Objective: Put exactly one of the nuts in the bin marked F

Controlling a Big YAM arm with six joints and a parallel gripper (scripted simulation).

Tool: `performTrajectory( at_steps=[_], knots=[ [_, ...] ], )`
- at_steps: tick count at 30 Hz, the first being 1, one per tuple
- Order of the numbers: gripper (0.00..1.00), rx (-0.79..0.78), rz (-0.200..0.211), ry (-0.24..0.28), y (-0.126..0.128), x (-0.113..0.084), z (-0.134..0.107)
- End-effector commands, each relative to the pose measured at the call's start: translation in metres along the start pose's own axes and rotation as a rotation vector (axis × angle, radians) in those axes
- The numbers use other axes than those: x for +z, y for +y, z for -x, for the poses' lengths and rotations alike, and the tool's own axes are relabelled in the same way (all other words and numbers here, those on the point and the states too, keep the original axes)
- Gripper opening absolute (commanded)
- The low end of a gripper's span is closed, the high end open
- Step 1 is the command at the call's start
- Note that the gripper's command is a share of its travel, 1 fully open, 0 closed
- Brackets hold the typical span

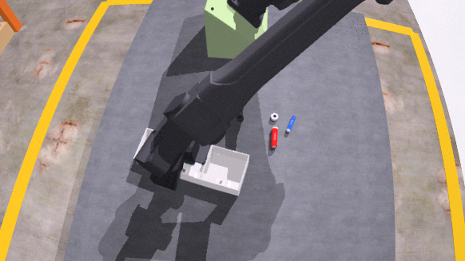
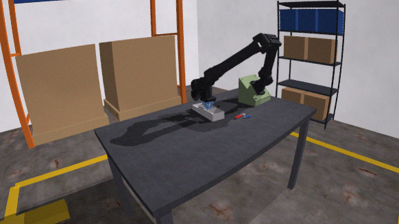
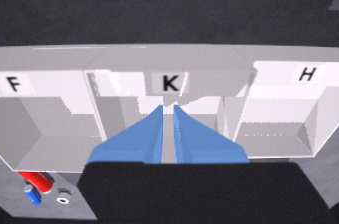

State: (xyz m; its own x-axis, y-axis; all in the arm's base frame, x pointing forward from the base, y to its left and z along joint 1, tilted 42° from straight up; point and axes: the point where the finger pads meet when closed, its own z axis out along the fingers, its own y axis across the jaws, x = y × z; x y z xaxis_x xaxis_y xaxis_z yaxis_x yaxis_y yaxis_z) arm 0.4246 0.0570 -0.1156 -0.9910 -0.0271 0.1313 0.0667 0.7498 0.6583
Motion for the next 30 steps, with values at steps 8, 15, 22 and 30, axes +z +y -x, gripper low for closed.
performTrajectory(
  at_steps=[8, 15, 22, 30],
  knots=[
    [0.09, -0.007, -0.003, -0.051, -0.0089, -0.022, 0.025],
    [0.09, -0.008, -0.003, -0.051, -0.009, -0.0225, 0.0259],
    [0.09, -0.008, -0.003, -0.052, -0.0091, -0.0229, 0.0264],
    [0.09, -0.009, -0.003, -0.052, -0.009, -0.0233, 0.0267]
  ],
)
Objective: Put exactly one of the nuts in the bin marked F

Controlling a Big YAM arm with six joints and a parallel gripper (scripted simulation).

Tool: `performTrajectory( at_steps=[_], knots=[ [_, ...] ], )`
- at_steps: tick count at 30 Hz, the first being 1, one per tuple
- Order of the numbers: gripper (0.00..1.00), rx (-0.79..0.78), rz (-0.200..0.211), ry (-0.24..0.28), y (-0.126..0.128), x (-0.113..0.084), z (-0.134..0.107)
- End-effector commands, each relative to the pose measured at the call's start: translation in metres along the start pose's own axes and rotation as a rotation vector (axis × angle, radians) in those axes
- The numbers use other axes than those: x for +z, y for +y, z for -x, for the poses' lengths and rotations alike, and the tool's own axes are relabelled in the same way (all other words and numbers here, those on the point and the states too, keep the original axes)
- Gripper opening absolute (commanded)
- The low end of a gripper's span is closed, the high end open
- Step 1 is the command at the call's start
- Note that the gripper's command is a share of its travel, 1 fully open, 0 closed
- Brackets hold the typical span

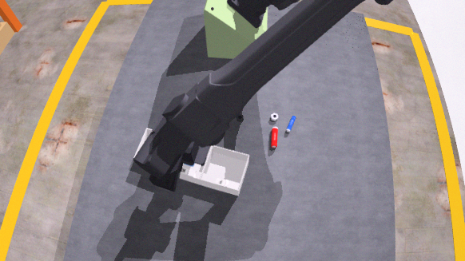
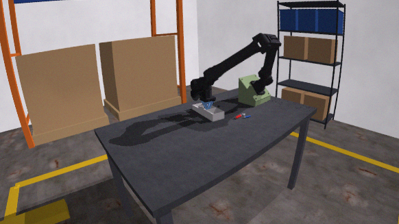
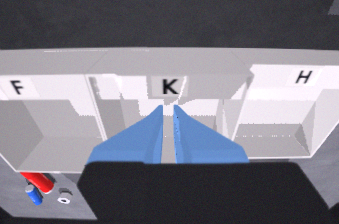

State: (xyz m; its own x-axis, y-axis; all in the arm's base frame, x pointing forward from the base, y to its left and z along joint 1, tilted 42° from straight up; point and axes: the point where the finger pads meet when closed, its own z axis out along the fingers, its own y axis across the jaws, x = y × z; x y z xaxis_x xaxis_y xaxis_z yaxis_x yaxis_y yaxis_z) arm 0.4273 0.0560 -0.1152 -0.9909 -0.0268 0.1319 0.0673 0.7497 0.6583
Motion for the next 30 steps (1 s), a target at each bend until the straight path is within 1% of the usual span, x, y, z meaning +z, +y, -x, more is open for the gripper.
performTrajectory(
  at_steps=[1, 4, 10, 13, 15, 17, 18, 21, 25, 30],
  knots=[
    [0.09, -0.009, -0.003, -0.052, -0.009, -0.022, 0.024],
    [0.09, -0.028, -0.009, -0.075, -0.001, -0.037, 0.029],
    [0.09, -0.029, -0.01, -0.075, -0.001, -0.045, 0.029],
    [0.09, -0.023, -0.008, -0.068, -0.004, -0.046, 0.027],
    [0.09, -0.029, -0.01, -0.075, -0.001, -0.052, 0.029],
    [0.09, -0.029, -0.01, -0.075, -0.001, -0.052, 0.029],
    [0.09, -0.021, -0.007, -0.066, -0.005, -0.049, 0.027],
    [0.09, -0.029, -0.011, -0.076, -0.001, -0.058, 0.028],
    [0.09, -0.03, -0.012, -0.076, -0.001, -0.063, 0.028],
    [0.09, -0.03, -0.014, -0.077, -0.001, -0.084, 0.027]
  ],
)
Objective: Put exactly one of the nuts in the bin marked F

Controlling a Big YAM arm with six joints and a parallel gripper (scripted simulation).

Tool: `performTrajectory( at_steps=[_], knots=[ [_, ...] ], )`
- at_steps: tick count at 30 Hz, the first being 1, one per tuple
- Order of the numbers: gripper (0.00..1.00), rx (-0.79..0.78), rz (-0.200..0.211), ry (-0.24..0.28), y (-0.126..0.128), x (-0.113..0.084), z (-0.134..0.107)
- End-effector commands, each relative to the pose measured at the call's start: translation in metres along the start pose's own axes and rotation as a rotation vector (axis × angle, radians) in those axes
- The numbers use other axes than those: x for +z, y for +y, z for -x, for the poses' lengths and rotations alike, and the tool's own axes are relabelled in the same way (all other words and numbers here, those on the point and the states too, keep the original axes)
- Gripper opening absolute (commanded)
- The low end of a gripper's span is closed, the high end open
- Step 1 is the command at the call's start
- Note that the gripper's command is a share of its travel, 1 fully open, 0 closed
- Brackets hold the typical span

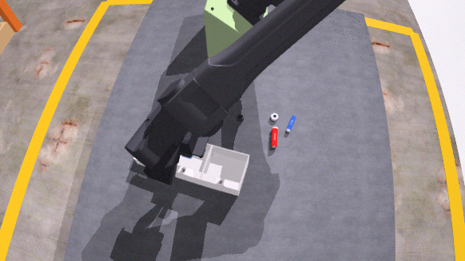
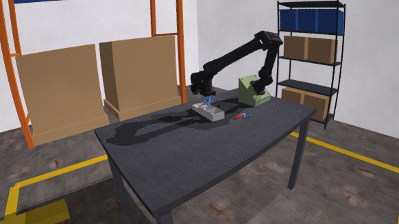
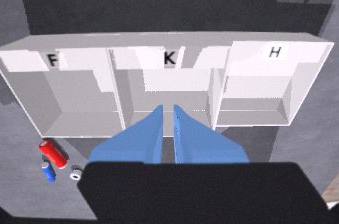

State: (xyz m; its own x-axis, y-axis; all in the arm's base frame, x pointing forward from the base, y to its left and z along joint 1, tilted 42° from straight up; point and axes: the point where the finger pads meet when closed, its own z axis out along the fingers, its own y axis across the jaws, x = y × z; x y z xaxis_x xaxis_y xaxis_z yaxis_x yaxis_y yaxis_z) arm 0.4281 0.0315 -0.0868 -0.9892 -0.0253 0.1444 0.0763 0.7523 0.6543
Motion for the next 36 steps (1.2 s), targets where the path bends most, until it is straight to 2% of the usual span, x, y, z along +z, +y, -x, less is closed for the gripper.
performTrajectory(
  at_steps=[1, 4, 6, 7, 8, 12, 19, 21, 25, 28, 30, 36],
  knots=[
    [0.09, -0.04, -0.011, -0.086, -0.002, -0.052, 0.03],
    [0.09, -0.04, -0.011, -0.086, -0.002, -0.056, 0.03],
    [0.09, -0.018, 0.0, -0.061, -0.01, -0.045, 0.026],
    [0.09, -0.066, -0.01, -0.065, 0.016, -0.048, 0.03],
    [0.09, -0.047, -0.009, -0.063, 0.023, -0.046, 0.03],
    [0.09, -0.019, 0.001, -0.029, 0.039, -0.034, 0.01],
    [0.09, -0.019, 0.002, -0.029, 0.074, -0.034, 0.009],
    [0.09, -0.019, 0.002, -0.029, 0.074, -0.034, 0.009],
    [0.09, -0.022, 0.002, -0.032, 0.093, -0.034, 0.009],
    [0.09, -0.03, -0.001, -0.041, 0.091, -0.031, 0.01],
    [0.09, -0.001, 0.004, -0.041, 0.078, -0.03, 0.01],
    [0.09, -0.012, 0.002, -0.049, 0.083, -0.032, 0.009]
  ],
)
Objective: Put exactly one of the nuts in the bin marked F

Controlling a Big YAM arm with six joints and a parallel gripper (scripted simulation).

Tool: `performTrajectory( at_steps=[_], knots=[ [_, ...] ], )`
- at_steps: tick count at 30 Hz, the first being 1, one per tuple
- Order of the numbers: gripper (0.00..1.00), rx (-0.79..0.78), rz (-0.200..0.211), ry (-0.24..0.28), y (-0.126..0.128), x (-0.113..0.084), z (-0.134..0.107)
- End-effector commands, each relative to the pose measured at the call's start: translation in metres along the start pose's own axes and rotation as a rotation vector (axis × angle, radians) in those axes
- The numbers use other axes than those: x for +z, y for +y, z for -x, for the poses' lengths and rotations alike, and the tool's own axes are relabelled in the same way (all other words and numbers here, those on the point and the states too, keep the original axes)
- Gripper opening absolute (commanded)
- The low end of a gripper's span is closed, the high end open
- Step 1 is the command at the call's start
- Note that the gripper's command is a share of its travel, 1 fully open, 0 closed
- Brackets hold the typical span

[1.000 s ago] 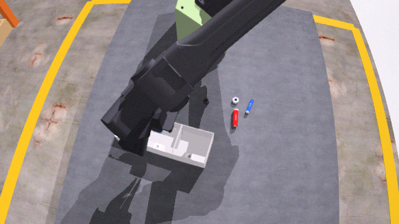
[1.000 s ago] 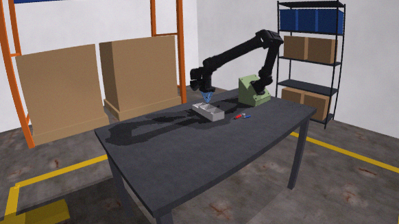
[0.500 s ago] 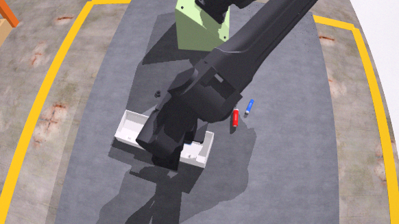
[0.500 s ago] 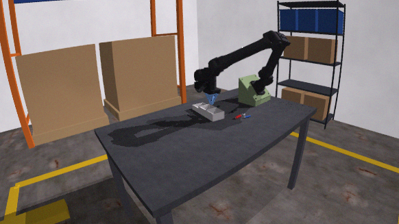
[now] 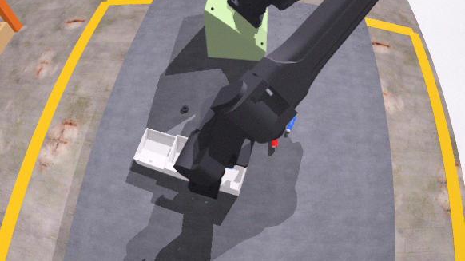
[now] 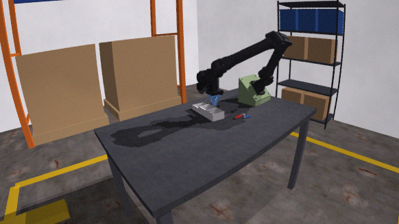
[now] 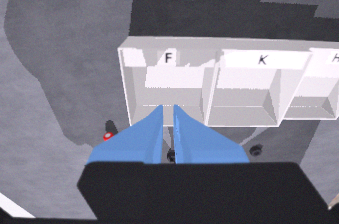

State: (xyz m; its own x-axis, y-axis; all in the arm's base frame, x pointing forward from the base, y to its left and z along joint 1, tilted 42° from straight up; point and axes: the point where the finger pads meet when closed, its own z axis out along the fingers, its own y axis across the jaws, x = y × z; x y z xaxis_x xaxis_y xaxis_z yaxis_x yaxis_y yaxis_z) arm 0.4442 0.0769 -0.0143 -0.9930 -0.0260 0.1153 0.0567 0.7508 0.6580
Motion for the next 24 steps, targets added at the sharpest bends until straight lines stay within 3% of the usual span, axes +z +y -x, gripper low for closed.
performTrajectory(
  at_steps=[1, 24],
  knots=[
    [0.09, 0.008, 0.0, -0.027, -0.0002, -0.0064, 0.0028],
    [0.09, -0.013, -0.002, -0.024, 0.0097, -0.0027, 0.0]
  ],
)
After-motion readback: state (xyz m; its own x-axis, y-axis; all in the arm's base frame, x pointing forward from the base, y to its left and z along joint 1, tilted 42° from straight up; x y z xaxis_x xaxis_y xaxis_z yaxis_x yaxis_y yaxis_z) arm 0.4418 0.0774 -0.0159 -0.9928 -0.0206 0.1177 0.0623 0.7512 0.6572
